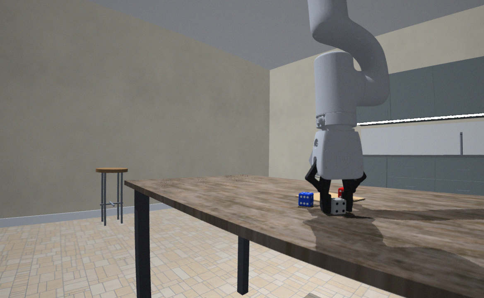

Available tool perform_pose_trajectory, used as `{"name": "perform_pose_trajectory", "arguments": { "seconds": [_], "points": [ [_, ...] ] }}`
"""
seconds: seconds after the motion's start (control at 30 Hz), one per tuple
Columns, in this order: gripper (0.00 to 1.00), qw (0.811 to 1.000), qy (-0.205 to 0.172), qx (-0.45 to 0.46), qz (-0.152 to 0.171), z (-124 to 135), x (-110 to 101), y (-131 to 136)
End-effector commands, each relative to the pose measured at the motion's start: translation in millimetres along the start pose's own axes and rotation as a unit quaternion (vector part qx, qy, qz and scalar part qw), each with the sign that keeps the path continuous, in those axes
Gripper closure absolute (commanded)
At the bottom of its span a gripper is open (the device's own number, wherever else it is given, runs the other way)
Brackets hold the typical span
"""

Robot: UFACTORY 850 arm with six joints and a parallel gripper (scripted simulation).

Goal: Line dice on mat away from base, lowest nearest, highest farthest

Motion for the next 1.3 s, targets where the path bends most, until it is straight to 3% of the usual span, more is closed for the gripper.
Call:
{"name": "perform_pose_trajectory", "arguments": {
  "seconds": [0.0, 0.97, 1.0, 1.27],
  "points": [
    [0.53, 1.000, 0.004, 0.000, -0.007, 0.5, 0.0, 1.0],
    [0.53, 1.000, 0.004, 0.000, -0.007, 0.5, 0.0, 1.0],
    [0.73, 1.000, 0.004, 0.000, -0.007, 0.5, 0.0, 1.0],
    [0.73, 1.000, 0.004, 0.000, -0.007, 0.5, 0.0, 1.0]
  ]
}}
Point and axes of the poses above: the point where the finger pads meet when closed, its own x axis out along the fingers, its own y axis across the jaws, z = x × y, the point moved 10 cm from there along -x, back along the fingers, and after that the axes turned 7 degrees about -x, right-handed, at the moved point
